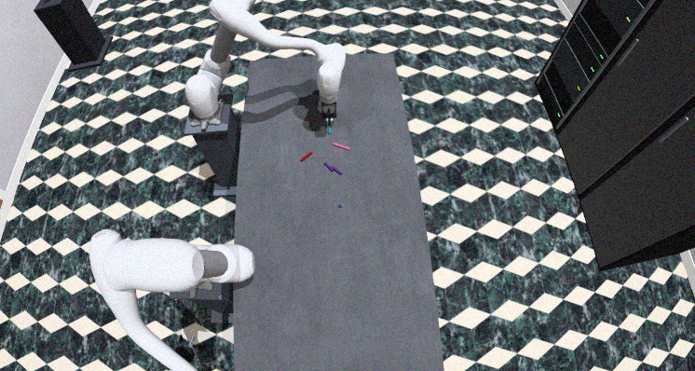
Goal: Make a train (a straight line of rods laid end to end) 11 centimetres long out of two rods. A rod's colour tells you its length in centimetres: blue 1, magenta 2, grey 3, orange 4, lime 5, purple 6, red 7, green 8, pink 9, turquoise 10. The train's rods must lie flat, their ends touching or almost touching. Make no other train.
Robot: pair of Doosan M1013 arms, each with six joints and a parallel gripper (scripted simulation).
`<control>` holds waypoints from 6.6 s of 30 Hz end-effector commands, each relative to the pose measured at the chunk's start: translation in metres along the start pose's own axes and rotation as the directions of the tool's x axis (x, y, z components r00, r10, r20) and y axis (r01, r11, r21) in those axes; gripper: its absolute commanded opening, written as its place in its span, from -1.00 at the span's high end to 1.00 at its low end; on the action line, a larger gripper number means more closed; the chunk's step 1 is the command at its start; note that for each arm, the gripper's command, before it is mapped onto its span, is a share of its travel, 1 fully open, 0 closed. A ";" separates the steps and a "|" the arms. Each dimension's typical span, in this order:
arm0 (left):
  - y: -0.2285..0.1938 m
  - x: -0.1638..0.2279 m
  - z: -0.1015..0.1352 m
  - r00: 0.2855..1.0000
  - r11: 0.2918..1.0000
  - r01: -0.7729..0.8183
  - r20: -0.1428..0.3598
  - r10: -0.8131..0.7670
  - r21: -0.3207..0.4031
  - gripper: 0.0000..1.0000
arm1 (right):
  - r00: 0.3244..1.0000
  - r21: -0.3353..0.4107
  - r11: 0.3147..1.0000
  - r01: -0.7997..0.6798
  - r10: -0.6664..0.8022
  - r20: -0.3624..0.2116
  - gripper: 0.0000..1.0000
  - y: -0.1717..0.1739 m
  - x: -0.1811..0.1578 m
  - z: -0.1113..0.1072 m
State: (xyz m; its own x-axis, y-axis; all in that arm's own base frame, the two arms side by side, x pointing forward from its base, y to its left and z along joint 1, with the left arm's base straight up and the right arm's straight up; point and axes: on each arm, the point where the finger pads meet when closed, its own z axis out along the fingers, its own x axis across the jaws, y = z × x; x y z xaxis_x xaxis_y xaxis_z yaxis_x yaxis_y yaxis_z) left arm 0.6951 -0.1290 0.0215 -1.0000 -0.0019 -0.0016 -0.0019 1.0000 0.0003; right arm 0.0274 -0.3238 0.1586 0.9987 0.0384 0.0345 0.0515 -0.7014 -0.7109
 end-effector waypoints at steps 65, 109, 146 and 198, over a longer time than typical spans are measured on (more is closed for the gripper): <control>-0.006 -0.003 -0.100 1.000 1.000 0.006 -0.004 -0.006 0.001 0.52 | 1.000 -0.007 1.000 -0.006 0.006 -0.011 -1.00 0.000 0.002 0.000; -0.367 -0.078 -0.106 0.990 0.990 0.144 -0.002 -0.144 -0.001 0.52 | 1.000 -0.007 1.000 -0.006 0.006 -0.011 -1.00 0.000 0.002 0.000; -0.512 -0.051 -0.095 0.981 0.981 0.192 0.001 -0.192 0.003 0.52 | 1.000 -0.007 1.000 -0.006 0.006 -0.011 -1.00 0.000 0.002 0.000; -0.512 -0.051 -0.012 0.981 0.981 0.192 -0.001 -0.192 0.000 0.52 | 1.000 -0.007 1.000 -0.006 0.006 -0.011 -1.00 0.000 0.002 0.000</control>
State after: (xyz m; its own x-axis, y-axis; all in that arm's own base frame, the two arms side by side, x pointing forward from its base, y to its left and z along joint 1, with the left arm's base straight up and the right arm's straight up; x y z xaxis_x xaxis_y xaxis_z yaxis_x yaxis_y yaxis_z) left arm 0.7504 -0.6393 0.0339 -0.9806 -0.1960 -0.0006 -0.1960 0.9806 -0.0011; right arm 0.0274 -0.3238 0.1586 0.9987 0.0384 0.0345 0.0515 -0.7014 -0.7109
